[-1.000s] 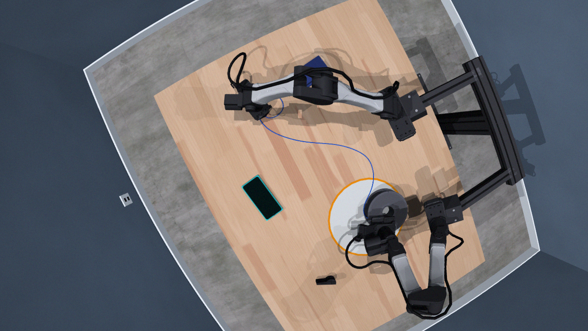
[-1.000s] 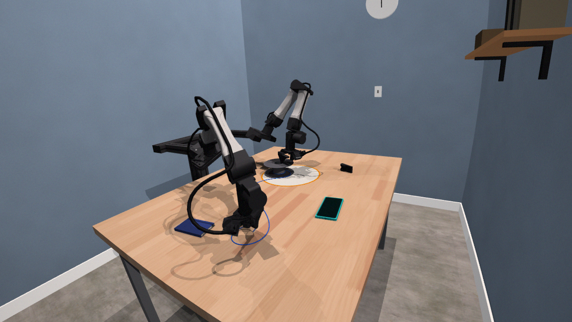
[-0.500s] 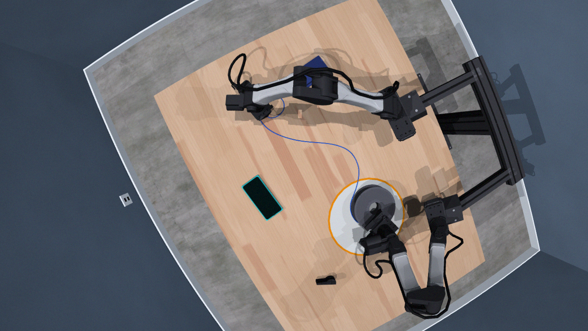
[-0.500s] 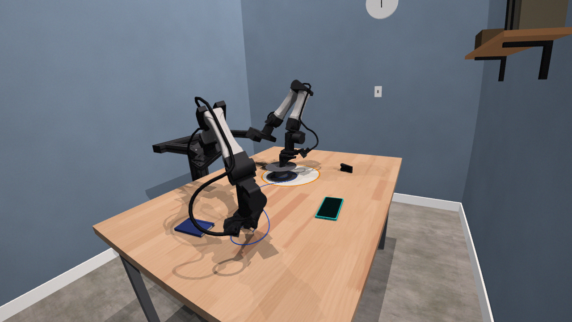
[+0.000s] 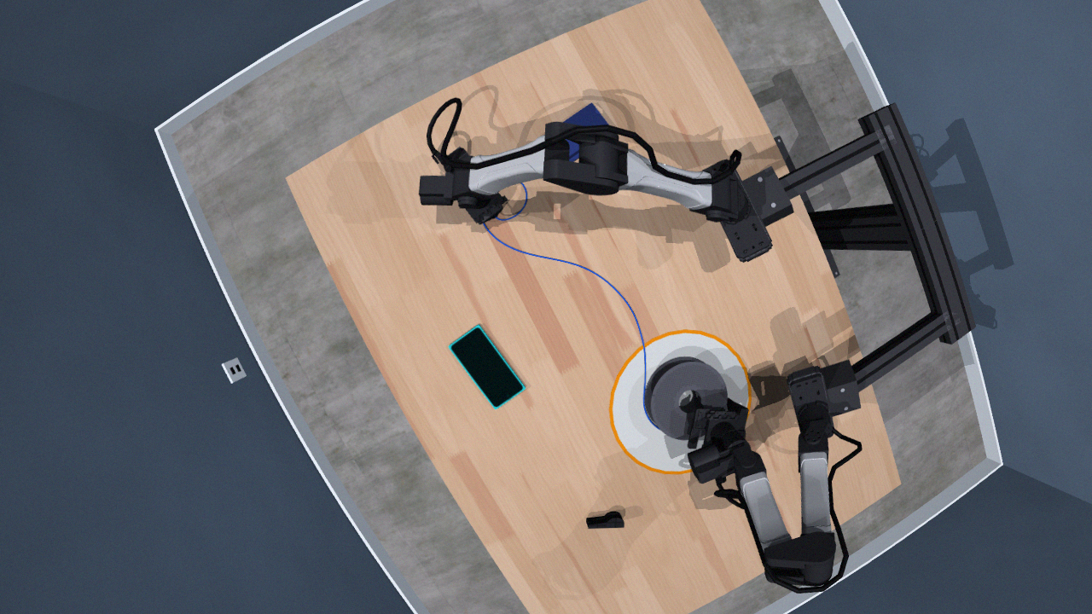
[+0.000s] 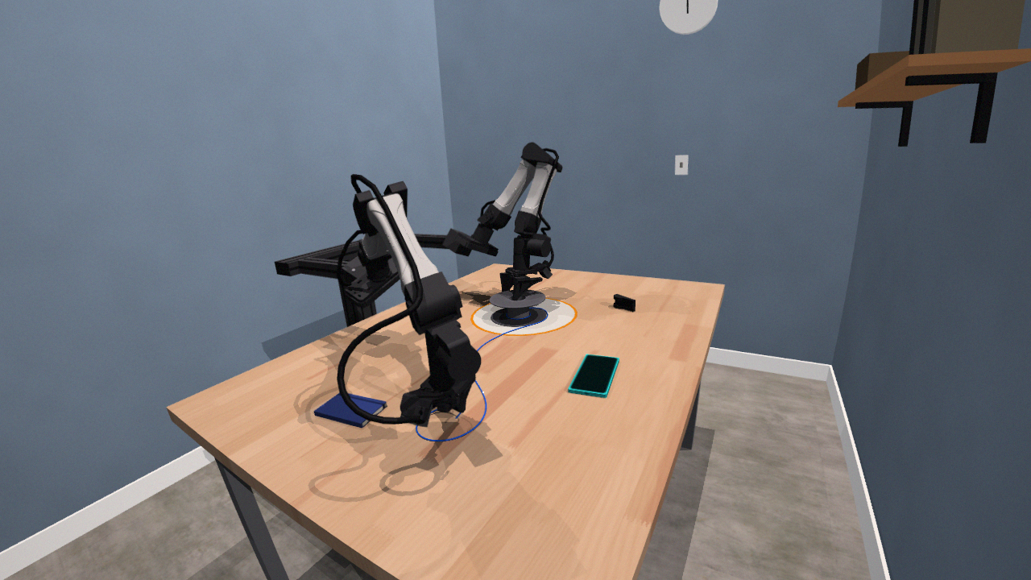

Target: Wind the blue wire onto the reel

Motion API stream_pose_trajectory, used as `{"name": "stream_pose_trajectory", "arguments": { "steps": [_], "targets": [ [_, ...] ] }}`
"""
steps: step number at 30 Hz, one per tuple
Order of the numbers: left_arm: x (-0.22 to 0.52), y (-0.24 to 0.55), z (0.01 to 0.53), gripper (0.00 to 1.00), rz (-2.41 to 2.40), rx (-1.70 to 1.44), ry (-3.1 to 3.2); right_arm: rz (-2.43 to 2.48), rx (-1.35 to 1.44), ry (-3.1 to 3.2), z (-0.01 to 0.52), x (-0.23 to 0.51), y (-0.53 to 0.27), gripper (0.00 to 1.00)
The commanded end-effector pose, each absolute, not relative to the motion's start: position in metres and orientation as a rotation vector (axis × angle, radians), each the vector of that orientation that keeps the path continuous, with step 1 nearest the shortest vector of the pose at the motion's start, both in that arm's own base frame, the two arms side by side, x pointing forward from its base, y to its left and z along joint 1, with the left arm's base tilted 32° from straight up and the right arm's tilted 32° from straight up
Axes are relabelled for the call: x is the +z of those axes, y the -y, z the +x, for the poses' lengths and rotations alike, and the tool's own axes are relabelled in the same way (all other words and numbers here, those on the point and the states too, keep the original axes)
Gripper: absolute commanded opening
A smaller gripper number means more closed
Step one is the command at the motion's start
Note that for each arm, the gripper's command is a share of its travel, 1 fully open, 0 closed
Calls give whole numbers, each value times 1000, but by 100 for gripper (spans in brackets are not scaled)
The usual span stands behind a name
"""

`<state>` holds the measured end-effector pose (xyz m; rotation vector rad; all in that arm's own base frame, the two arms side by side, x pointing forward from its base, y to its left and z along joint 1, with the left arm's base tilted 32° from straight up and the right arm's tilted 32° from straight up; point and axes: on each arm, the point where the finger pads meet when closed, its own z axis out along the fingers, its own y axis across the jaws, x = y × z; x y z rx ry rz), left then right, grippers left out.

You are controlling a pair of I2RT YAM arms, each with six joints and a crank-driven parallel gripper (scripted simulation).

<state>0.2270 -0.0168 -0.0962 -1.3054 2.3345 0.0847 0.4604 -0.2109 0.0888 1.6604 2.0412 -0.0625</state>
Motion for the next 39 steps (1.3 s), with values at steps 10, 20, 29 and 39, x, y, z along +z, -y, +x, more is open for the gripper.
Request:
{"name": "stream_pose_trajectory", "arguments": {
  "steps": [10,20,29,39],
  "targets": [
    [-58,30,223,97,-1429,117,-2151,1655,-34,-1977,464,112,213,0],
    [-53,34,206,97,-1423,119,-2155,1659,-33,-1974,462,114,214,0],
    [-54,23,227,97,-1143,212,-2328,1658,-33,-1975,461,116,214,0],
    [-40,21,257,97,-418,421,-2602,1658,-33,-1975,460,118,213,0]
  ]
}}
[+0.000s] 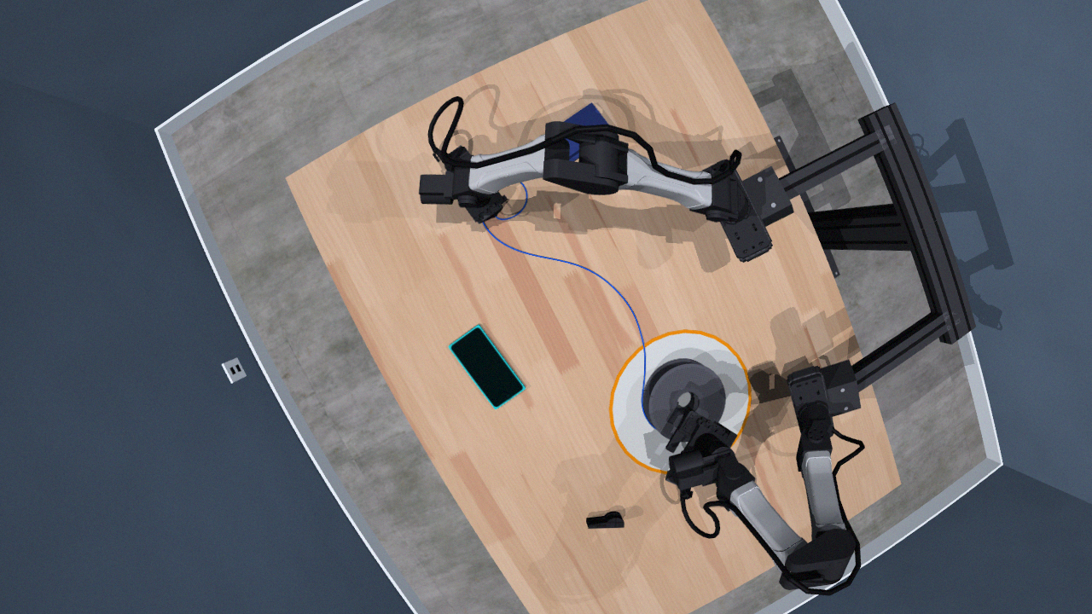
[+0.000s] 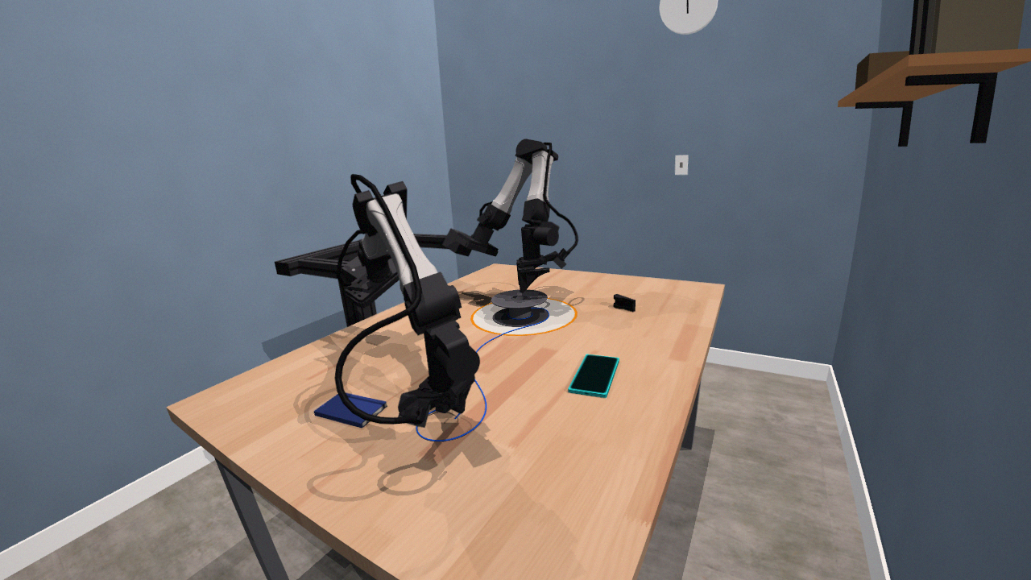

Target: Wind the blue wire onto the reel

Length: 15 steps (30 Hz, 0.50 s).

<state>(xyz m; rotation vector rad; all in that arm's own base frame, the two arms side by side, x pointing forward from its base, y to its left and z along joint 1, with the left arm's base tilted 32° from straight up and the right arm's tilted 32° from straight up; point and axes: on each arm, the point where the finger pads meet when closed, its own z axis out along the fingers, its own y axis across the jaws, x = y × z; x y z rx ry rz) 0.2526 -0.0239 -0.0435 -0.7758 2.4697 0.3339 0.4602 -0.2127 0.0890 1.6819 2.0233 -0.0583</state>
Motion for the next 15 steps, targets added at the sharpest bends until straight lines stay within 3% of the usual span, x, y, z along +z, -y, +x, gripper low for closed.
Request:
{"name": "stream_pose_trajectory", "arguments": {
  "steps": [1,15],
  "targets": [
    [-38,20,261,97,-344,440,-2616,1658,-33,-1975,460,118,213,0],
    [-28,52,306,97,694,649,-2618,1658,-33,-1975,459,121,212,0]
  ]
}}
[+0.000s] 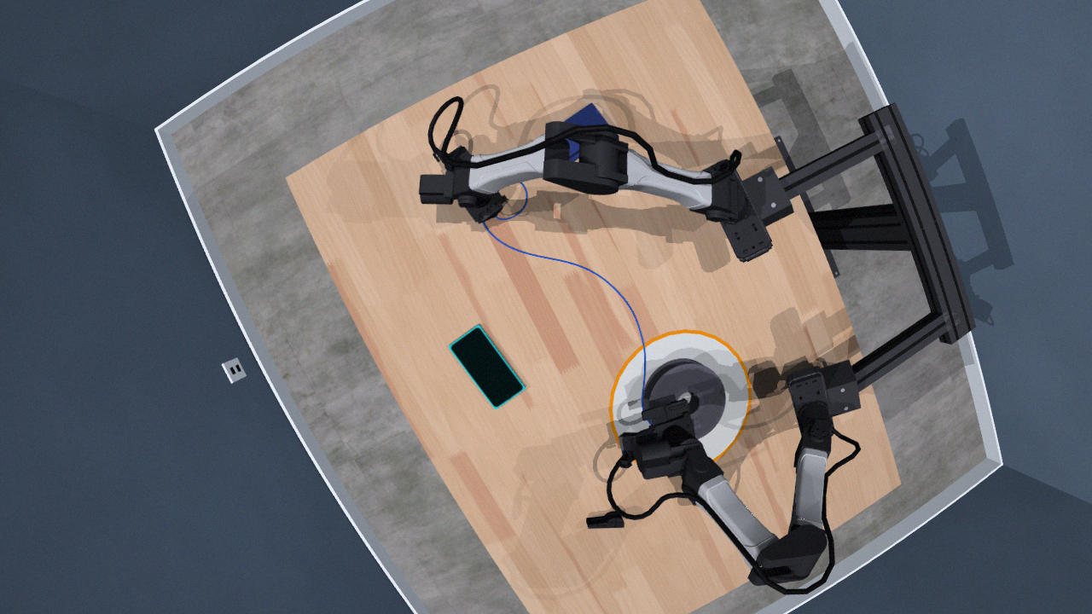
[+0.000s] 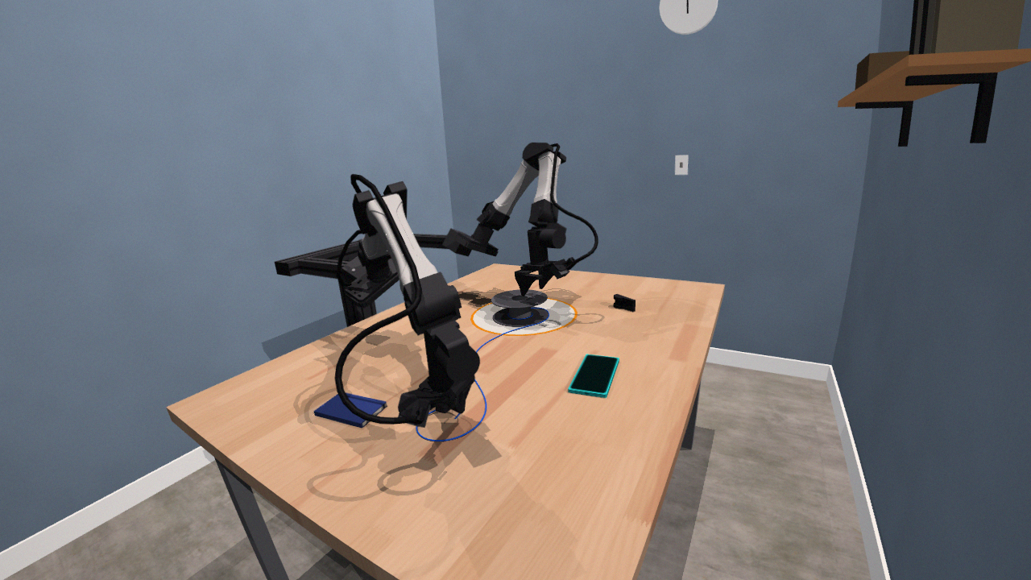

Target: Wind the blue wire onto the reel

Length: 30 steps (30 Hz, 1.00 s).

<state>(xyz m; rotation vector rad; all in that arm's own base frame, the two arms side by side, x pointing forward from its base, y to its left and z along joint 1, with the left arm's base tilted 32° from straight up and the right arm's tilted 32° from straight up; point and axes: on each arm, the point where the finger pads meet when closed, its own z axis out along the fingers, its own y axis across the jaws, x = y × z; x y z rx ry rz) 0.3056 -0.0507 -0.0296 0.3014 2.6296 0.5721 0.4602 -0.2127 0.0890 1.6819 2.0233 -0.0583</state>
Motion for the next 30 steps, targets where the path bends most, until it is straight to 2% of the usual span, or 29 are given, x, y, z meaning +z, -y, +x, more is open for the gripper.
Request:
{"name": "stream_pose_trajectory", "arguments": {
  "steps": [1,14,16,17,30],
  "targets": [
    [-29,57,308,97,768,663,-2607,1658,-33,-1975,459,121,212,0],
    [-40,100,322,97,1837,814,-2235,1658,-33,-1975,457,121,211,0],
    [-40,100,322,97,1837,814,-2235,1658,-33,-1975,457,121,211,0],
    [-40,101,323,97,2040,837,-2122,1658,-33,-1975,457,121,211,0],
    [-42,103,322,97,2852,883,-1402,1658,-33,-1975,459,119,211,0]
  ]
}}
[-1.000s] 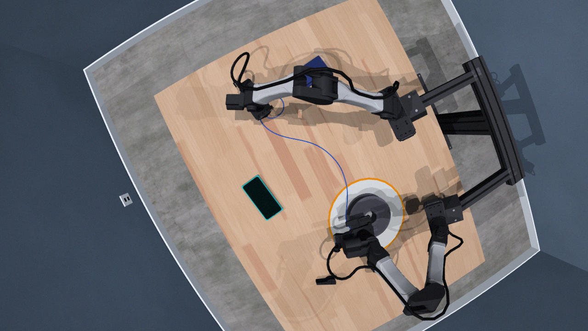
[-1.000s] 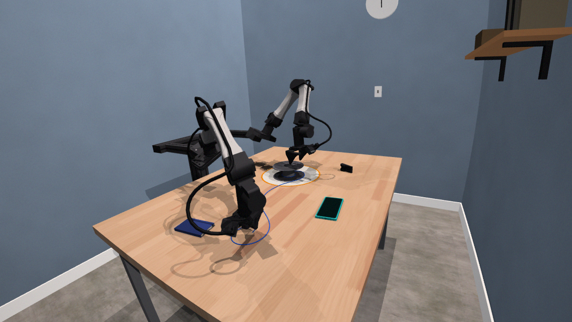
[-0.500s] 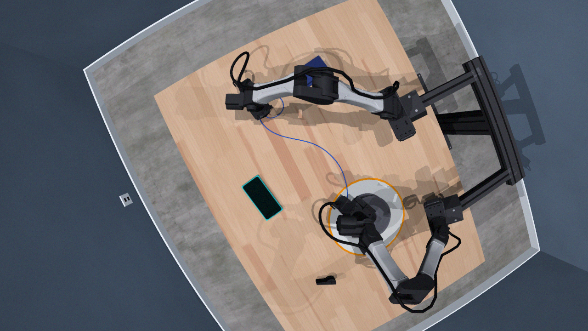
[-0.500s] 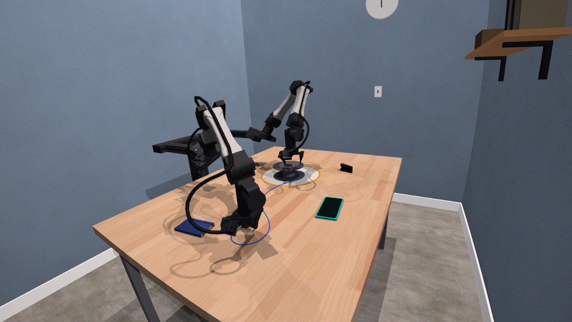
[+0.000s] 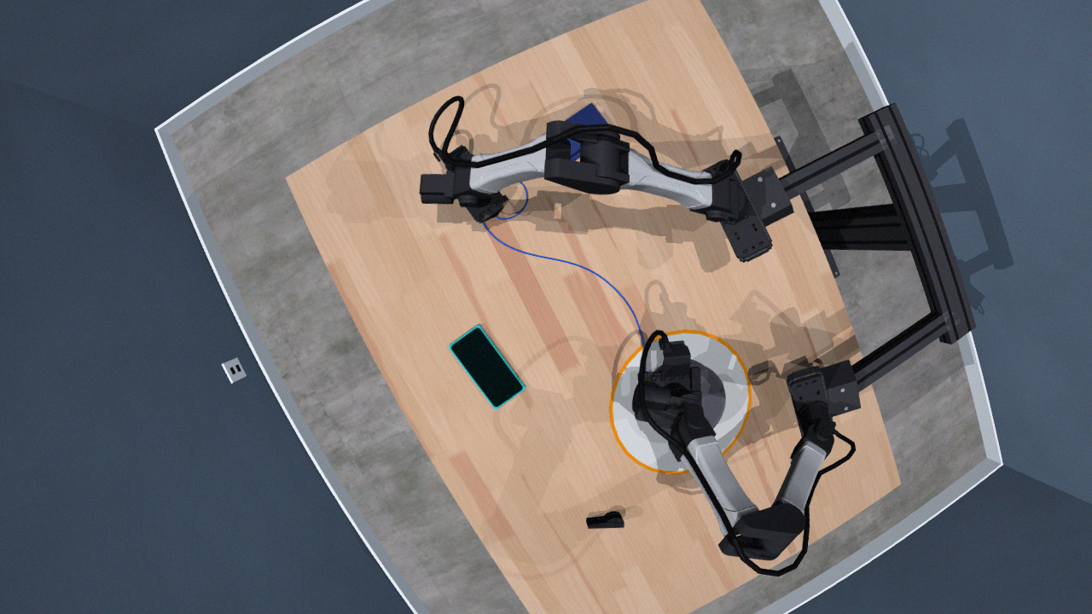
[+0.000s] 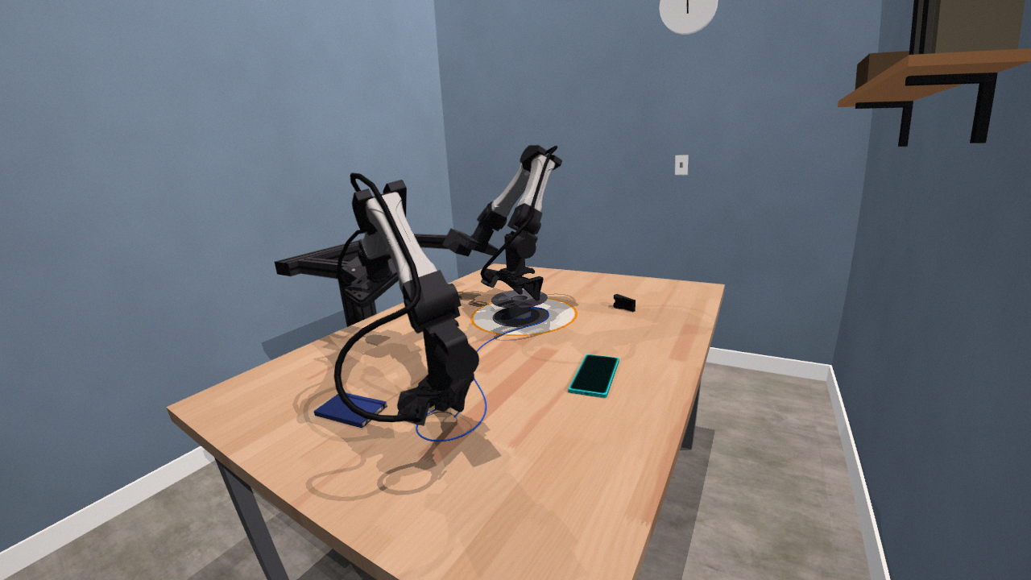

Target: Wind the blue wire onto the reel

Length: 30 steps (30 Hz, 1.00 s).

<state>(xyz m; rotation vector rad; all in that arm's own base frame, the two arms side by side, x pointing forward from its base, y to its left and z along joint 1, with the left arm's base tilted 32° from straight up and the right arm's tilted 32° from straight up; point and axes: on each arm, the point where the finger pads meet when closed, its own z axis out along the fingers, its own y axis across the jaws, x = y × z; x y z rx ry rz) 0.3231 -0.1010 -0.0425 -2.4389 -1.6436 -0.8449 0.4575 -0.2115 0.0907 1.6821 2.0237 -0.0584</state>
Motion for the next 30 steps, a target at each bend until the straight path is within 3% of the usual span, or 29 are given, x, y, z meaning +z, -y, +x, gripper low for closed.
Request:
{"name": "stream_pose_trajectory", "arguments": {
  "steps": [1,21,30],
  "targets": [
    [-43,102,320,97,-2581,-798,1269,1658,-33,-1975,460,118,212,0],
    [-42,107,317,97,-2581,-798,1269,1658,-33,-1975,464,118,213,0],
    [-78,89,331,97,-2581,-798,1269,1658,-33,-1975,465,115,213,0]
  ]
}}
